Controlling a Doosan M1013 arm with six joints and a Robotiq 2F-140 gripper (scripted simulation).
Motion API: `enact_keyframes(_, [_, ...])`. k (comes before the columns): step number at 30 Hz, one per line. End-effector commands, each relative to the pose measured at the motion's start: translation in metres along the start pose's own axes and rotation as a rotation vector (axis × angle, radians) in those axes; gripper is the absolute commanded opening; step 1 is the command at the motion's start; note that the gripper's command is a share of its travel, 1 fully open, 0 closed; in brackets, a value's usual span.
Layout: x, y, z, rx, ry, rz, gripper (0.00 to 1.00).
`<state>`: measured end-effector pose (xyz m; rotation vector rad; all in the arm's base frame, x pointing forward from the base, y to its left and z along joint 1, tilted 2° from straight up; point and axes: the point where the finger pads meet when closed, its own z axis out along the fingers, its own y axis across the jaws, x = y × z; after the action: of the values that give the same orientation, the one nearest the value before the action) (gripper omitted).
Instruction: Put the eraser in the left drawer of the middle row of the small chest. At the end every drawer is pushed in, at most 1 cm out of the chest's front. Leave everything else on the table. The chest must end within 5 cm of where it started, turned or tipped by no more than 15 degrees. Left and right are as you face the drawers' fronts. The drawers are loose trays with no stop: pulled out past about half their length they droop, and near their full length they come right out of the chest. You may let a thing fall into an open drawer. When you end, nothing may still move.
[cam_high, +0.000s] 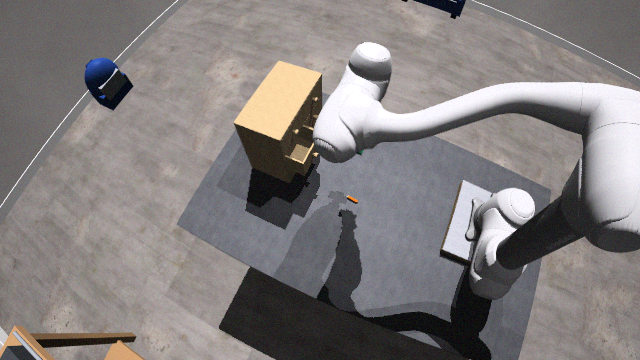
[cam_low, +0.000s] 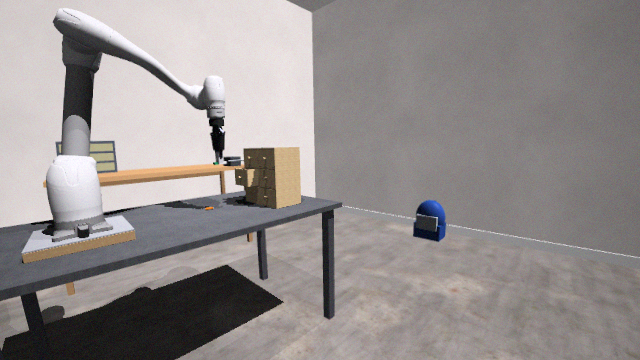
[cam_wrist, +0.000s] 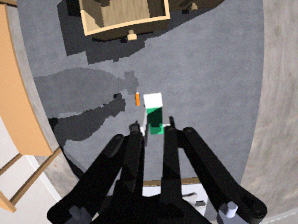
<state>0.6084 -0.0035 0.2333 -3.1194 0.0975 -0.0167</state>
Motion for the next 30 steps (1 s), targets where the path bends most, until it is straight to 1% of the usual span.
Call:
enact_keyframes(1, [-0.0005,0.0000,0.0003,0.000,0.024,0.000,0.11])
enact_keyframes(4, [-0.0011,0.0000,0.0007,0.000,0.052,0.000,0.11])
enact_keyframes(6, [-0.0011,0.0000,0.0007,0.000,0.052,0.000,0.11])
enact_keyframes(12, [-0.0028,0.0000,0.0018,0.000,0.130,0.000,0.11])
enact_keyframes(21, [-0.0065,0.0000,0.0042,0.000,0.303,0.000,0.11])
enact_keyframes(23, [-0.0065,0.0000,0.0042,0.000,0.303,0.000,0.11])
enact_keyframes(30, [-0.0101,0.0000,0.0067,0.000,0.477,0.000,0.11])
